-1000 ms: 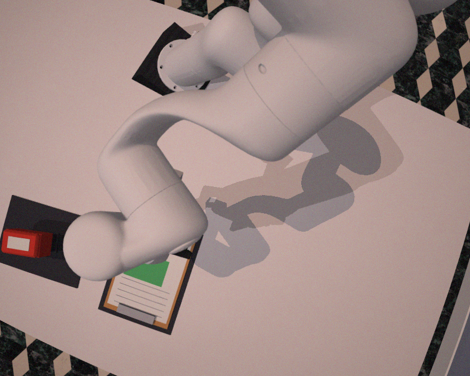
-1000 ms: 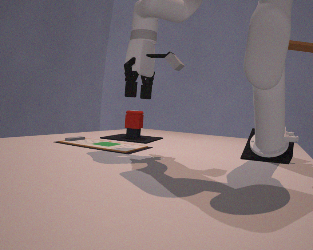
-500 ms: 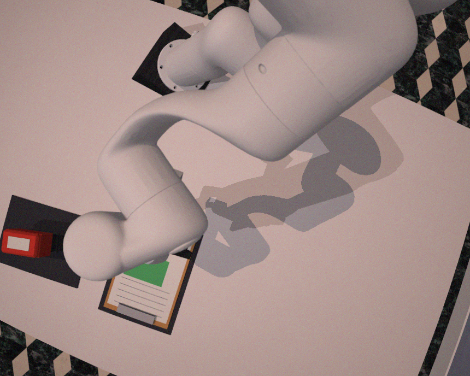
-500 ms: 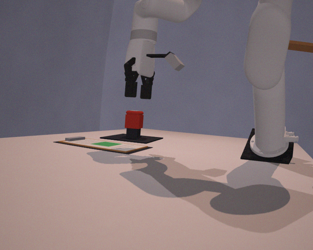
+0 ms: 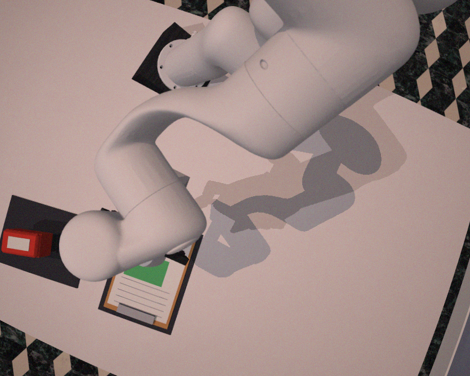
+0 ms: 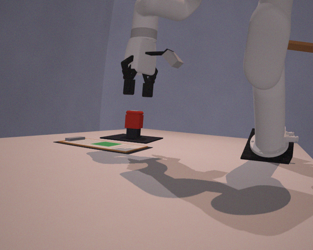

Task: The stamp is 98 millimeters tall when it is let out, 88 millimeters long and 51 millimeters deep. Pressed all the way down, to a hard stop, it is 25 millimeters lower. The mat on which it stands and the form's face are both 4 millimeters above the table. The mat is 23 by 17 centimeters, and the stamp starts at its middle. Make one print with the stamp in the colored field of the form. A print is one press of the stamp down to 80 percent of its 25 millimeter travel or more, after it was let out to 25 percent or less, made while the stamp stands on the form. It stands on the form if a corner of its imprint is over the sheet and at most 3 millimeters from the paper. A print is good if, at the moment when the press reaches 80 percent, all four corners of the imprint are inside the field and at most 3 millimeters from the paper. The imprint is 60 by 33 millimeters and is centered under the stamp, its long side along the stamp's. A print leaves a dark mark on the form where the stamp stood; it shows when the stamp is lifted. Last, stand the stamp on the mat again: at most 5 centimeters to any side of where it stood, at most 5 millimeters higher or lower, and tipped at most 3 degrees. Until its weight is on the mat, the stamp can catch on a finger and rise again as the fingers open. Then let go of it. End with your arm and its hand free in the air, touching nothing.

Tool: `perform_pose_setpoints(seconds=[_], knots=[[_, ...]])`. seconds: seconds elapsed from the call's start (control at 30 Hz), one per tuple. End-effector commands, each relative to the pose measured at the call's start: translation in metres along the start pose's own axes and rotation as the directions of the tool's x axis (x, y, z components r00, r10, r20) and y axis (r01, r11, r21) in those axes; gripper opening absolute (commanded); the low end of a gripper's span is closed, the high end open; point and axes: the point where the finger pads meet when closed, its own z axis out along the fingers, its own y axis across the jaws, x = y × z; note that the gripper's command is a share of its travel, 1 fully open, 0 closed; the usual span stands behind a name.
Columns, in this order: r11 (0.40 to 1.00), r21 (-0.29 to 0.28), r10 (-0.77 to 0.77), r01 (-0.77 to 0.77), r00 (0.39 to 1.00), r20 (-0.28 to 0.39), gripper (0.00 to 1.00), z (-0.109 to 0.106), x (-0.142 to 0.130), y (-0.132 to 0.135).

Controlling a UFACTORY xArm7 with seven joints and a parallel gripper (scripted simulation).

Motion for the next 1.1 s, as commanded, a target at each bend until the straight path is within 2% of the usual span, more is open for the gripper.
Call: perform_pose_setpoints(seconds=[0.0,0.1,0.27,0.5,0.57,0.6,0.73,0.8,0.83,1.07], knots=[[0.986,0.003,0.169,-0.169,0.986,0.004,1.0,-0.01,-0.002,0.0],[0.929,0.0,0.371,-0.371,0.929,0.004,1.0,-0.021,-0.003,0.0],[0.835,-0.009,0.551,-0.551,0.835,0.004,1.0,-0.042,-0.002,0.0],[0.63,-0.018,0.777,-0.776,0.63,0.004,1.0,-0.059,-0.001,0.0],[0.63,-0.018,0.777,-0.776,0.63,0.004,1.0,-0.059,-0.001,0.0],[0.525,-0.013,0.851,-0.851,0.525,0.003,1.0,-0.059,-0.001,0.0],[0.394,0.0,0.919,-0.919,0.394,0.007,1.0,-0.06,-0.001,-0.001],[0.394,0.0,0.919,-0.919,0.394,0.007,1.0,-0.06,-0.001,-0.001],[0.394,0.0,0.919,-0.919,0.394,0.007,0.96,-0.06,-0.001,-0.001],[0.394,0.0,0.919,-0.919,0.394,0.007,0.96,-0.058,-0.009,-0.012]])
